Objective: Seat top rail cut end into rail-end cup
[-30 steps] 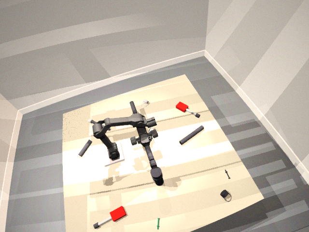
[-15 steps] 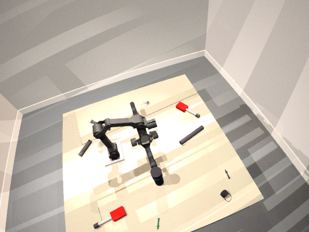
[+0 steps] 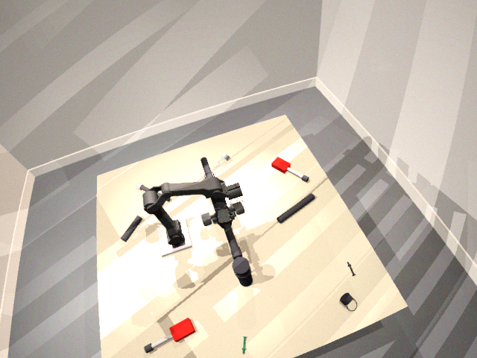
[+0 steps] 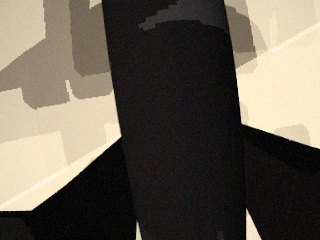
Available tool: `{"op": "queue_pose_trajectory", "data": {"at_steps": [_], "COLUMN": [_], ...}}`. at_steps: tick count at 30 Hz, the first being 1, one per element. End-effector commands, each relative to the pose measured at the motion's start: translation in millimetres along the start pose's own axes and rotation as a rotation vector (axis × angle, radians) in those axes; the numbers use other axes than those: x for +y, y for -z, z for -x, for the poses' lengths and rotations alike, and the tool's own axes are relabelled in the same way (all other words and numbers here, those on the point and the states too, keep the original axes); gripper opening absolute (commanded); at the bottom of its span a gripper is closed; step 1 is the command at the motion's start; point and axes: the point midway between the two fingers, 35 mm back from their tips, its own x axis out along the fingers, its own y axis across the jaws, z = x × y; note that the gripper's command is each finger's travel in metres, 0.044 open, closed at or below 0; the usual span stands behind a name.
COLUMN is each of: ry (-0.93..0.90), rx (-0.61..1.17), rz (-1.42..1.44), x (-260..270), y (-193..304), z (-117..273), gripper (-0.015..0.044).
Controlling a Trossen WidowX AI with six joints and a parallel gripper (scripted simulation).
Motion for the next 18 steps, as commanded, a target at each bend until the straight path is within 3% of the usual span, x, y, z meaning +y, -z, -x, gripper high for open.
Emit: {"op": "queue_pose_trajectory", "data": {"at_steps": [1,18], "ry": [-0.001,0.0], "rx": [-0.011,0.0], "rz": [-0.001,0.0], "x": [0.1,0.0], "y": [-2.6,0.0], "z": [0.1,0.0], "gripper": [0.0,0.0]}}
